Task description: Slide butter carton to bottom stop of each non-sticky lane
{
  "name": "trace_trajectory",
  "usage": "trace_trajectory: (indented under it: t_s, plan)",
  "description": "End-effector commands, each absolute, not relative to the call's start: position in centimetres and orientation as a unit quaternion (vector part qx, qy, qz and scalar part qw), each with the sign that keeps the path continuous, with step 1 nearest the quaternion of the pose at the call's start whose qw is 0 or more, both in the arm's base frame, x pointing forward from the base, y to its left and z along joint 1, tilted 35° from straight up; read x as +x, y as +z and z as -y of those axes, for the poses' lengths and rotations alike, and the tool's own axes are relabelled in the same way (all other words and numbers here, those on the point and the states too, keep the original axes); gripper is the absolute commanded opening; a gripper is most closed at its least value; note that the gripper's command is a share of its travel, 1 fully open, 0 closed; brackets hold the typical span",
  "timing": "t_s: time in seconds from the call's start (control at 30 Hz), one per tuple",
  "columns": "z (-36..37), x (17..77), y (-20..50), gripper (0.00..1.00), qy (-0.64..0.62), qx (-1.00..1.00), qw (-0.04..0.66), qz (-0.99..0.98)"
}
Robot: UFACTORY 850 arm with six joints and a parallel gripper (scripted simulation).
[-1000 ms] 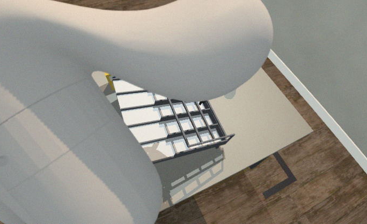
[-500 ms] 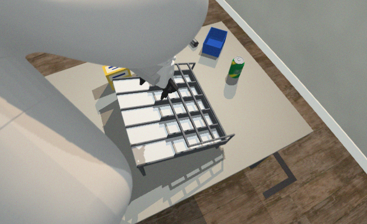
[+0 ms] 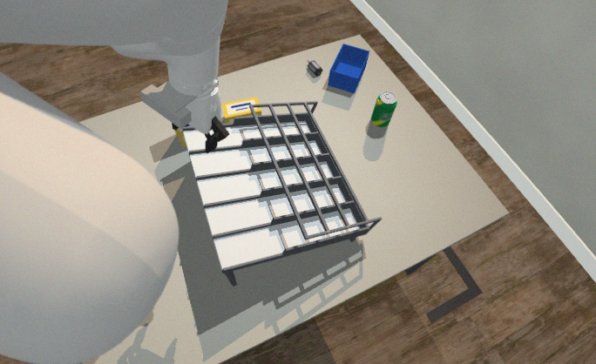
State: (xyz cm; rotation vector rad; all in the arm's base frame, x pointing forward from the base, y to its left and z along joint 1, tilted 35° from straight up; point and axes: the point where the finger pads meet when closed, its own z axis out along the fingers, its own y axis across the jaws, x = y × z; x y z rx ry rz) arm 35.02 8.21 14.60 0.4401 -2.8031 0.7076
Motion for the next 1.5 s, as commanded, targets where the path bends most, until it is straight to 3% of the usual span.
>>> trace_trajectory:
  t_s: [0.0, 0.13, 0.17, 0.47, 0.7, 0.73, 1.27, 1.3, 1.47]
  plan:
    - [-10.15, 33.55, 13.75, 1.00, 0.241, 0.149, 0.105, 0.953]
    - [-10.15, 33.55, 13.75, 1.00, 0.241, 0.149, 0.105, 0.953]
    - [-9.21, 34.21, 14.15, 1.00, 0.267, 0.034, 0.033, 0.962]
    - [-9.21, 34.21, 14.15, 1.00, 0.285, -0.058, -0.024, 0.957]
    - [-9.21, 34.21, 14.15, 1.00, 0.285, -0.058, -0.024, 0.957]
    - [-9.27, 34.21, 14.15, 1.00, 0.295, -0.122, -0.065, 0.945]
    - [-9.27, 34.21, 14.15, 1.00, 0.295, -0.122, -0.065, 0.945]
    - [-9.28, 34.22, 14.15, 0.90, 0.293, -0.119, -0.061, 0.947]
    - [-9.28, 34.22, 14.15, 0.90, 0.293, -0.119, -0.061, 0.947]
